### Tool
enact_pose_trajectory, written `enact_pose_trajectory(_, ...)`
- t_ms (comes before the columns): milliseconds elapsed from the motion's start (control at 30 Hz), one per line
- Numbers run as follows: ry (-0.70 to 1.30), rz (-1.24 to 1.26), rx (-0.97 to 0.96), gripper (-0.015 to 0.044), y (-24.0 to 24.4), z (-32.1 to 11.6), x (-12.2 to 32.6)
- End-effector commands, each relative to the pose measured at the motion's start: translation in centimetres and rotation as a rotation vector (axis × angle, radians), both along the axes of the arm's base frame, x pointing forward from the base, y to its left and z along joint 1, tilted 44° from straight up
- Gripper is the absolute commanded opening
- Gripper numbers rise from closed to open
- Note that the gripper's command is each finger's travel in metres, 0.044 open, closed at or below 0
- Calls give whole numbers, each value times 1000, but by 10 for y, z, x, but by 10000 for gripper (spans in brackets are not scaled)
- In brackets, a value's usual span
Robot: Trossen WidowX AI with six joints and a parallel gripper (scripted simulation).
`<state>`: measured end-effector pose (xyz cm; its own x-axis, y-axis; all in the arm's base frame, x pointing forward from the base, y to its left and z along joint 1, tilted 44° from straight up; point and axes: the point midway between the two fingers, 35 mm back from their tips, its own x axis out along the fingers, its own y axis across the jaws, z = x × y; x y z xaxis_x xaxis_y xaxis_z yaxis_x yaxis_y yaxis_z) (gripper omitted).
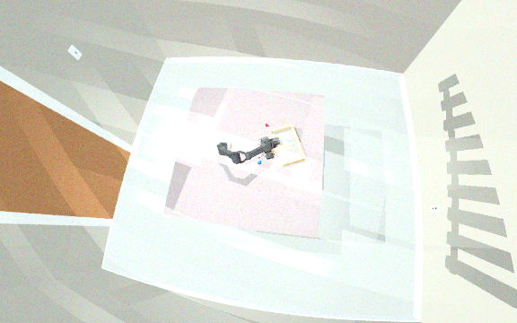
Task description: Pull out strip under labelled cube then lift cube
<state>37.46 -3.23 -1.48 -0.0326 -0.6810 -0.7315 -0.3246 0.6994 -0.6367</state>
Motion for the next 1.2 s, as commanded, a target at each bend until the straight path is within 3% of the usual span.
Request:
enact_pose_trajectory(0, 2, 0, -3, 0, -2, -1, 0)
enact_pose_trajectory(1167, 2, 0, -3, 0, -6, -1, -9)
